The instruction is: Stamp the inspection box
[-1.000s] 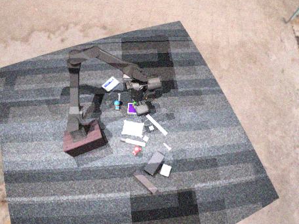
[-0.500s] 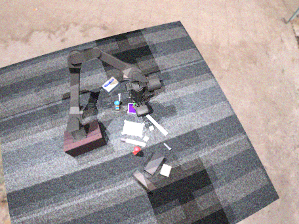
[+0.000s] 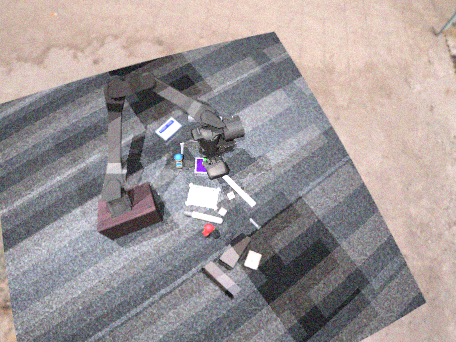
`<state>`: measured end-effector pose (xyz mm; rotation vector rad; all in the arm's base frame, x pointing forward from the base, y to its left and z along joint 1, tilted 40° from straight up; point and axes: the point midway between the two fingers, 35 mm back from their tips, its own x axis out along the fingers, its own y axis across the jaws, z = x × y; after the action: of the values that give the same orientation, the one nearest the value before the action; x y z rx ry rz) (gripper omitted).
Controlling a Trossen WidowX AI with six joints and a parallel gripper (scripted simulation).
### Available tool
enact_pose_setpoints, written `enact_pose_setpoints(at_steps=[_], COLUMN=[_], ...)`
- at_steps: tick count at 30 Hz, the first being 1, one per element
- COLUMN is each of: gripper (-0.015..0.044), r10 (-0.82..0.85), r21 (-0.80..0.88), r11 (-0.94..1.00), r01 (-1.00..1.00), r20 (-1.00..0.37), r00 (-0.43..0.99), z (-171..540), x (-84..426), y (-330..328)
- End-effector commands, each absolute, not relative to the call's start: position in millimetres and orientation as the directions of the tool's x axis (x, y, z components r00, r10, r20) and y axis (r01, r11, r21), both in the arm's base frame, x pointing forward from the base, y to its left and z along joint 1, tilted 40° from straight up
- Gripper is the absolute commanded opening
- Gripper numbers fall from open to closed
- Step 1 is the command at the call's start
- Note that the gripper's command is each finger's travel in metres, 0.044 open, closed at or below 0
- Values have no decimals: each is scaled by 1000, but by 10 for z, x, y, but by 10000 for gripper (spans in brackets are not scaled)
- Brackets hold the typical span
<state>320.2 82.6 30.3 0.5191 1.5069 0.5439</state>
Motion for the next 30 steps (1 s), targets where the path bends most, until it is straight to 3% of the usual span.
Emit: enact_pose_setpoints(at_steps=[1,30], gripper=[0,0], r10=[632,633], r21=[632,633], r11=[775,774], r01=[-8,-14], r20=[-775,-774], r00=[-10,-10], z=[287,249], x=[3186,3186], y=[839,873])
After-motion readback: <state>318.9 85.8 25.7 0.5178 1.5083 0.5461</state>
